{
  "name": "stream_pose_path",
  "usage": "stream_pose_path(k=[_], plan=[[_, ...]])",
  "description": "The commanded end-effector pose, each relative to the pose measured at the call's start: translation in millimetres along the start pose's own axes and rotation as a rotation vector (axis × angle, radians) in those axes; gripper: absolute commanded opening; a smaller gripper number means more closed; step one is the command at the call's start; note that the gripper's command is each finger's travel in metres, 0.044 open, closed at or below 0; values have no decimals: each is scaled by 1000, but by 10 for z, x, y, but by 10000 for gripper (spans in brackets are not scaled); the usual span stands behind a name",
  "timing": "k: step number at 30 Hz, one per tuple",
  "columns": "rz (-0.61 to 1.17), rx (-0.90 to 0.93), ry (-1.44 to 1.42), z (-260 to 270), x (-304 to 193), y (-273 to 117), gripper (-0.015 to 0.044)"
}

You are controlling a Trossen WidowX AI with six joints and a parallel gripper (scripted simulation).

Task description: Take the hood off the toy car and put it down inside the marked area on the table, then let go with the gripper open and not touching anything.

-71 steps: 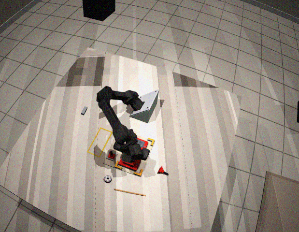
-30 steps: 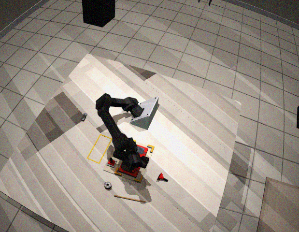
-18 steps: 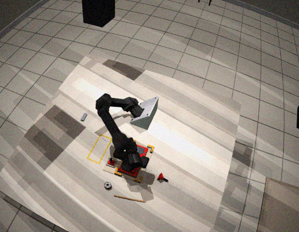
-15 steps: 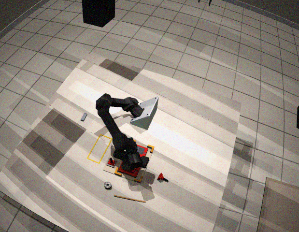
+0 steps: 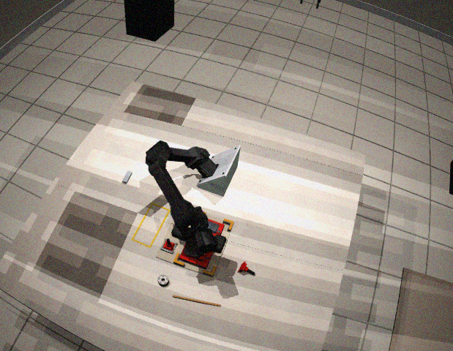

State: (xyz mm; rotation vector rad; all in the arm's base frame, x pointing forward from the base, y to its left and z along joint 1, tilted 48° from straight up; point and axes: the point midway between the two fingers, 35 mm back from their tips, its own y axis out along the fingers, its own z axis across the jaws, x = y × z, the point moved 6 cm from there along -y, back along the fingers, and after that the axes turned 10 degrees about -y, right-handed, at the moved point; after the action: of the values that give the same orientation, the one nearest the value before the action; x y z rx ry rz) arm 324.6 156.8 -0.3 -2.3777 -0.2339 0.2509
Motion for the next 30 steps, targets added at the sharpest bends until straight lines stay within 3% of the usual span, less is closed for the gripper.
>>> stream_pose_path(k=[1, 23, 30], plan=[[-4, 7, 8, 0, 14, -51, 0], [-3, 8, 7, 1, 11, -193, 0], [-3, 9, 6, 4, 18, -401, 0]])
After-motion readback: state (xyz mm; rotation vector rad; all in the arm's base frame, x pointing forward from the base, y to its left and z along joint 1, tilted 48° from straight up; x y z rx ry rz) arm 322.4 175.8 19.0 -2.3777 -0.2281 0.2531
